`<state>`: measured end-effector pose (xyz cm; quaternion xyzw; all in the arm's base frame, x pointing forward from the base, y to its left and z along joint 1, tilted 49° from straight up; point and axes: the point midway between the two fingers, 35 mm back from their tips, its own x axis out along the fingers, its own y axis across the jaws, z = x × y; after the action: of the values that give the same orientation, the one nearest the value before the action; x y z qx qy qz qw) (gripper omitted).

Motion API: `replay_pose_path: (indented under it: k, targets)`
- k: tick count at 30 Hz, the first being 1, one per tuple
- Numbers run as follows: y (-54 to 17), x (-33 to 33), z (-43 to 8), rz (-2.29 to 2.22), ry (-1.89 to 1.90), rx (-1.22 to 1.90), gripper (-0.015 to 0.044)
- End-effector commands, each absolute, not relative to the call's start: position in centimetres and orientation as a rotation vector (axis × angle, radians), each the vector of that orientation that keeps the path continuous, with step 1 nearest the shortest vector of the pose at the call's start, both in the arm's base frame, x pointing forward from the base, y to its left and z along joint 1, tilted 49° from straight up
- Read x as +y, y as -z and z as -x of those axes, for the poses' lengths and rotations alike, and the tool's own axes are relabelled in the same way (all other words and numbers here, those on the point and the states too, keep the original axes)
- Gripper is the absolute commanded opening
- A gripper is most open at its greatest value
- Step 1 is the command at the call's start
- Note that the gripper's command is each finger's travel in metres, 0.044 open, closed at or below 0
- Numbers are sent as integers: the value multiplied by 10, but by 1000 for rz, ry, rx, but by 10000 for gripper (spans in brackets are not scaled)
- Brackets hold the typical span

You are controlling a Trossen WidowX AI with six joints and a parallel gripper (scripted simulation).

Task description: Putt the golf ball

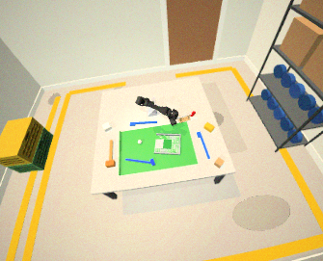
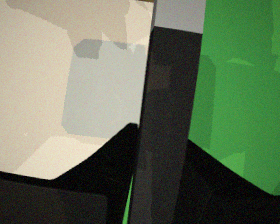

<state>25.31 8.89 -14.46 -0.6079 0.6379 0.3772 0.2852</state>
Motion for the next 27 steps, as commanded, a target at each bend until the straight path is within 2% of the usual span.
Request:
replay_pose_path:
  k: [1, 11, 15, 27]
  targets:
    - [129, 114, -259, 1612, -1019, 1682, 0]
    - [88, 156, -259, 1610, -1022, 1684, 0]
    - [91, 148, -259, 1616, -1003, 1685, 0]
    - [26, 114, -275, 1438, -646, 1724, 0]
